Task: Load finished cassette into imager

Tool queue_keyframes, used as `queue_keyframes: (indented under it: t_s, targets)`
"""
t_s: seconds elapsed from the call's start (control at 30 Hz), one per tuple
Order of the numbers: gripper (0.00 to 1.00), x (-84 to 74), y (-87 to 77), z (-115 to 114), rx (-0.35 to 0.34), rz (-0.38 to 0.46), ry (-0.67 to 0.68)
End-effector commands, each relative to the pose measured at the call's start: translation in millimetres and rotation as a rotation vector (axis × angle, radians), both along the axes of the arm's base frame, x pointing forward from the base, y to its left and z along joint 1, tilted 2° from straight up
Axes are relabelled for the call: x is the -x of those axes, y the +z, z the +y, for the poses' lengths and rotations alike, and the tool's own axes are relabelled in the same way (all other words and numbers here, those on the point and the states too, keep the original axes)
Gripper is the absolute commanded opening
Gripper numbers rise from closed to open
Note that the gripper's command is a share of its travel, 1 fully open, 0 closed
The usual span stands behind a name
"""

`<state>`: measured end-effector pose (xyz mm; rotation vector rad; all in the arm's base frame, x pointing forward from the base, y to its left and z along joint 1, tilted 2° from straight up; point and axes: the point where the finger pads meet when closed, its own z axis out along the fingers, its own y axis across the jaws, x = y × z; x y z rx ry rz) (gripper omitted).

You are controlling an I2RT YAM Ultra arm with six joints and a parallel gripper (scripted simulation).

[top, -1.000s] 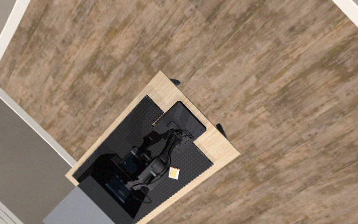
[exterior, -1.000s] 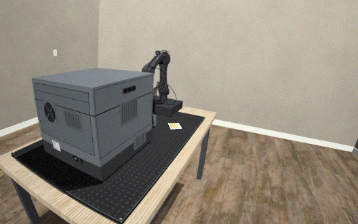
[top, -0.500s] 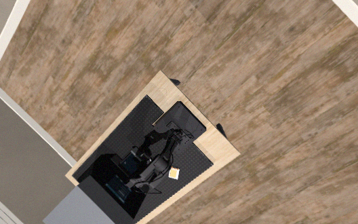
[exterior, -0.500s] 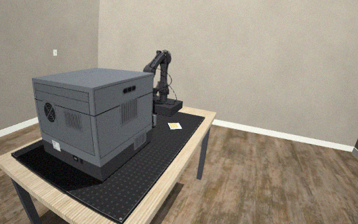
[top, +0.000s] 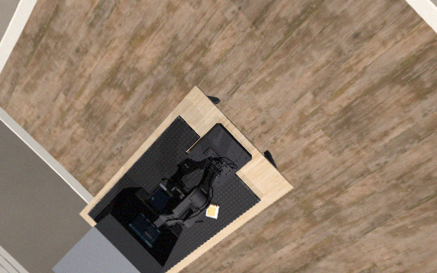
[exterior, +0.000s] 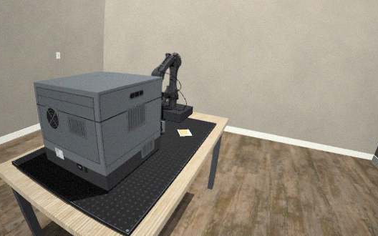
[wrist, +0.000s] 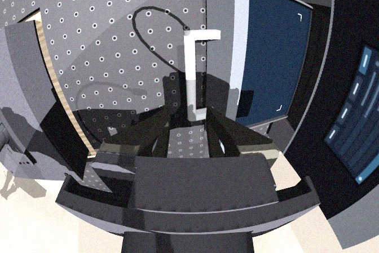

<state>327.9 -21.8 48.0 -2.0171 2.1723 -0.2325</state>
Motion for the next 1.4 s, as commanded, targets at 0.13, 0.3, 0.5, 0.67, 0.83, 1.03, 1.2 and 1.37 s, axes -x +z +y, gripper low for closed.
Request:
queue_keyframes:
  t_s: [0.13,0.3,0.5,0.67,0.83,1.03,1.2,1.37]
  targets:
    - [0.35,-4.7,5.2,1,-0.008,-0.025,0.044]
    - [0.35,-0.3,-9.7,2,-0.017,0.001,0.049]
    - [0.35,-2.4,-13.7,3,-0.017,-0.003,0.051]
    - [0.35,-2.9,-21.3,4,-0.018,0.001,0.052]
    - [0.35,-4.4,-27.7,5,-0.018,0.001,0.052]
    - [0.35,-14.1,-21.6,6,-0.015,-0.037,0.053]
    - [0.35,-7.0,-39.3,7,-0.019,0.001,0.054]
    - [0.35,-8.3,-45.7,6,-0.02,0.001,0.047]
